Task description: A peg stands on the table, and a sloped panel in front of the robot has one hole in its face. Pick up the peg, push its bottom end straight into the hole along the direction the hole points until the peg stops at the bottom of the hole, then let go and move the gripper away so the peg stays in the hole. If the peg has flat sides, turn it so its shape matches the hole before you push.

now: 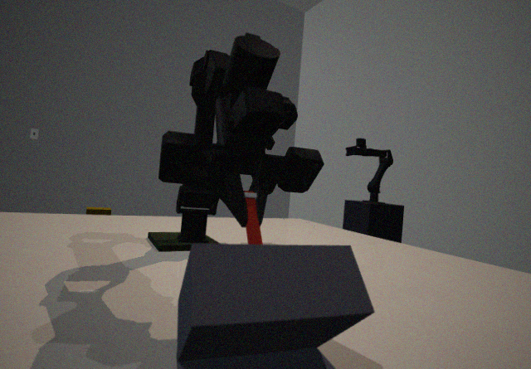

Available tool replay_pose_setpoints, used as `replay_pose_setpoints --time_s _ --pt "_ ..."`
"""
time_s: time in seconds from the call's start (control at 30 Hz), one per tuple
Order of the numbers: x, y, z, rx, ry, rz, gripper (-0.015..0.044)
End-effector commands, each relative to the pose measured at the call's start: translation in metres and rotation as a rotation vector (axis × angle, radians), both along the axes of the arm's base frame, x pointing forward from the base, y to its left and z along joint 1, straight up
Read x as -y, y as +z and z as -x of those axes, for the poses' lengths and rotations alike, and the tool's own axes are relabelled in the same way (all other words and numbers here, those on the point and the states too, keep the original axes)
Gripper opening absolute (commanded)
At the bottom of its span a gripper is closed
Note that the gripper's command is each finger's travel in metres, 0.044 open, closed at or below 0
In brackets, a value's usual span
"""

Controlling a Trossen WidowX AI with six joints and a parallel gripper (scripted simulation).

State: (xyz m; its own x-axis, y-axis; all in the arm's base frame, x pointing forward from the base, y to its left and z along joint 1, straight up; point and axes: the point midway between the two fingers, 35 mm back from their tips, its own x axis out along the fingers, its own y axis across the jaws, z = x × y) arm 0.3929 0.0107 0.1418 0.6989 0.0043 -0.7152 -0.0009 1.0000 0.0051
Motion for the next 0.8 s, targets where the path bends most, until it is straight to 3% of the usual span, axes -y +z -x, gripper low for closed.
replay_pose_setpoints --time_s 0.0,0.77 --pt "0.0 0.0003 0.0003 0.0 0.0 0.0 0.0" --pt "0.0004 -0.0086 -0.0074 0.0 0.0 0.0 0.0"
